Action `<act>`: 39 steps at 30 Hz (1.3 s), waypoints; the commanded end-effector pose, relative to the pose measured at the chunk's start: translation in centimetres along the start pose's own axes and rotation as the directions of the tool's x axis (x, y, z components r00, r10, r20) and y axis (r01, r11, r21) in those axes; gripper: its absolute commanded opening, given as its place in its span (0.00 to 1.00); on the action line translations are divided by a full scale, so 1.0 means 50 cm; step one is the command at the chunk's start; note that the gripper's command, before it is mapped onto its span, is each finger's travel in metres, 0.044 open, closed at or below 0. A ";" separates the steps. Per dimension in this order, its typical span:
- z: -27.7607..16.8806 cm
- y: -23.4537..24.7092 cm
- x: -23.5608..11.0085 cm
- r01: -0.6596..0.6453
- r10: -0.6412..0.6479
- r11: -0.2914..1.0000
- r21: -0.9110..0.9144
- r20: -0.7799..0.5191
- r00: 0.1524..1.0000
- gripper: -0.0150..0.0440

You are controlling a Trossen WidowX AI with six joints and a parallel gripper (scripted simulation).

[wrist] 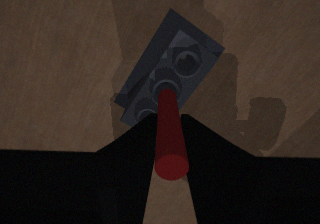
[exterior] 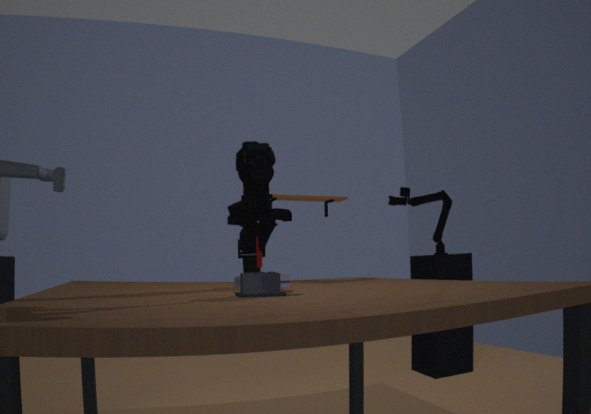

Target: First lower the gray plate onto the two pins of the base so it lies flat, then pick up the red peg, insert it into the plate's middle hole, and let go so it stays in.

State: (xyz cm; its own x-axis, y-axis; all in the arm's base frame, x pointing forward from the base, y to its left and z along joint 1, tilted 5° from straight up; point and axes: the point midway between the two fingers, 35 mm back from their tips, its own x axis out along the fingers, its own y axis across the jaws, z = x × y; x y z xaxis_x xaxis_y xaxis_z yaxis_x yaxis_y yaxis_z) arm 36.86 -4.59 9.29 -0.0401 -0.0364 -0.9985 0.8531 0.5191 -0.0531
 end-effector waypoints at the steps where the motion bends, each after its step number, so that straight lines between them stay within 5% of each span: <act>1: -0.004 -0.001 0.000 0.000 0.000 1.000 0.000 0.000 1.000 0.25; 39: 0.001 -0.001 0.000 0.000 0.000 1.000 0.000 0.000 1.000 0.25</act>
State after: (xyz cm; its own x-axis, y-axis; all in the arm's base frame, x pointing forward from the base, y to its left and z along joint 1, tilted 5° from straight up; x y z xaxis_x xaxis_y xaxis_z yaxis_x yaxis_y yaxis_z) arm 36.97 -4.51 9.23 -0.0411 -0.0364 -0.9985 0.8535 0.5182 -0.0540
